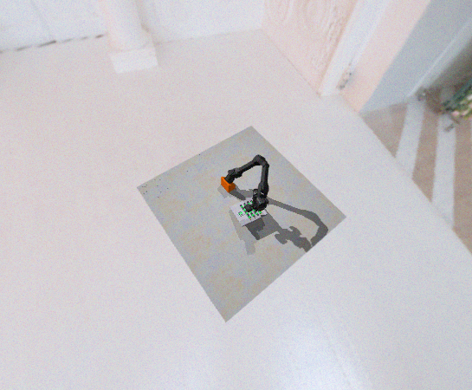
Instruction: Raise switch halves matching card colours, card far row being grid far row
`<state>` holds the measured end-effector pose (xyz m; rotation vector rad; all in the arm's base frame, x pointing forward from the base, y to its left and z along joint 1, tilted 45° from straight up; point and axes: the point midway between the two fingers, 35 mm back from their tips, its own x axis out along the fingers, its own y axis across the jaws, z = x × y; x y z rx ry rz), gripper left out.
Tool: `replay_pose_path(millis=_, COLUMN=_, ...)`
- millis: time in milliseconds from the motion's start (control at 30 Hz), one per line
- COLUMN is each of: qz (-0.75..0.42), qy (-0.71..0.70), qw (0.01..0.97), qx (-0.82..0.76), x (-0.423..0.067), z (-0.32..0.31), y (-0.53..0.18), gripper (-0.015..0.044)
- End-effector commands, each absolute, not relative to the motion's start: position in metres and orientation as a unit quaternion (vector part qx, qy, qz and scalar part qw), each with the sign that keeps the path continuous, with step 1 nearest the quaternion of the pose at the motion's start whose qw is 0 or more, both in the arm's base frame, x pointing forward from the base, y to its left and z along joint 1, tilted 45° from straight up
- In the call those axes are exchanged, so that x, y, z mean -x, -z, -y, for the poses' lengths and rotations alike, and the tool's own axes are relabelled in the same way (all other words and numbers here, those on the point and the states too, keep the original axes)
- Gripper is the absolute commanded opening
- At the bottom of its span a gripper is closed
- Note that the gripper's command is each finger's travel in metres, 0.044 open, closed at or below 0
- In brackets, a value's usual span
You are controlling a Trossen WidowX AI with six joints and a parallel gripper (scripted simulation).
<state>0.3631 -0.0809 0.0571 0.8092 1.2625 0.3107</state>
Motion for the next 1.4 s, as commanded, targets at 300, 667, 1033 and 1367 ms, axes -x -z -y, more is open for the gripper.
replay_pose_path(millis=300, qz=-0.568, qy=-0.139, qw=0.722, qx=-0.371, x=-0.37, z=0.072, y=-0.046, gripper=0.0)
replay_pose_path(millis=667, qz=-0.568, qy=-0.139, qw=0.722, qx=-0.371, x=-0.373, z=0.066, y=-0.039, gripper=0.0)
replay_pose_path(millis=1033, qz=-0.568, qy=-0.139, qw=0.722, qx=-0.371, x=-0.373, z=0.066, y=-0.039, gripper=0.0)
replay_pose_path(millis=1367, qz=-0.568, qy=-0.139, qw=0.722, qx=-0.371, x=-0.373, z=0.066, y=-0.039, gripper=0.0)
